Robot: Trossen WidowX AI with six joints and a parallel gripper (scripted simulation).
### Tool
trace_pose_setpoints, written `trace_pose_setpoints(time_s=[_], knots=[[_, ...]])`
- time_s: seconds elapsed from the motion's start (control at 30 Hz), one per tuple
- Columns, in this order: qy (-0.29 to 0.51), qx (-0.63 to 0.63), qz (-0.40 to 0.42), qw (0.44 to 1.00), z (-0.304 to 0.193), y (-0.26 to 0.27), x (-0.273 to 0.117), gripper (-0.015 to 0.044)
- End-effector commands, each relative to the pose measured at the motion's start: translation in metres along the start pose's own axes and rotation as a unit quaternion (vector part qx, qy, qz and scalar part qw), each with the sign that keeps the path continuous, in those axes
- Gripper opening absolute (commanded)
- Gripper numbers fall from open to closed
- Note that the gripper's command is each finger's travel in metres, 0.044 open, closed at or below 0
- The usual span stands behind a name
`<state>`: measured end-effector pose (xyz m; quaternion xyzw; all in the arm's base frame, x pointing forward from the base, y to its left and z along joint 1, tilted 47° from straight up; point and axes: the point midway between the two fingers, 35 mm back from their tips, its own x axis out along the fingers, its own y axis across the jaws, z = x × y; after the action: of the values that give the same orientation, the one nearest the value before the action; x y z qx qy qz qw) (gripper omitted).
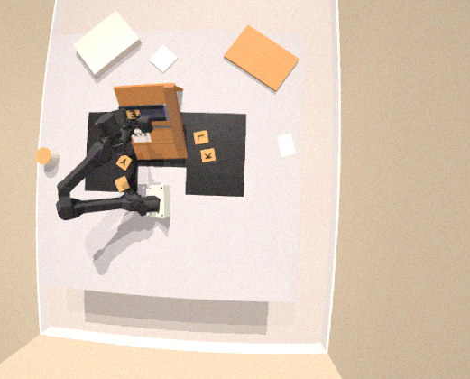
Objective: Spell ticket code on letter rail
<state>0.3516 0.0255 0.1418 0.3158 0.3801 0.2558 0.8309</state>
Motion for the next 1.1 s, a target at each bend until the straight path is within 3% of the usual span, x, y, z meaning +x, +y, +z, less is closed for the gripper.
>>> trace_pose_setpoints(time_s=[0.0,1.07], knots=[[0.005,0.004,0.001,1.0,-0.004,-0.005,0.002,0.0],[0.005,0.003,0.001,1.0,-0.003,-0.027,0.002,0.0]])
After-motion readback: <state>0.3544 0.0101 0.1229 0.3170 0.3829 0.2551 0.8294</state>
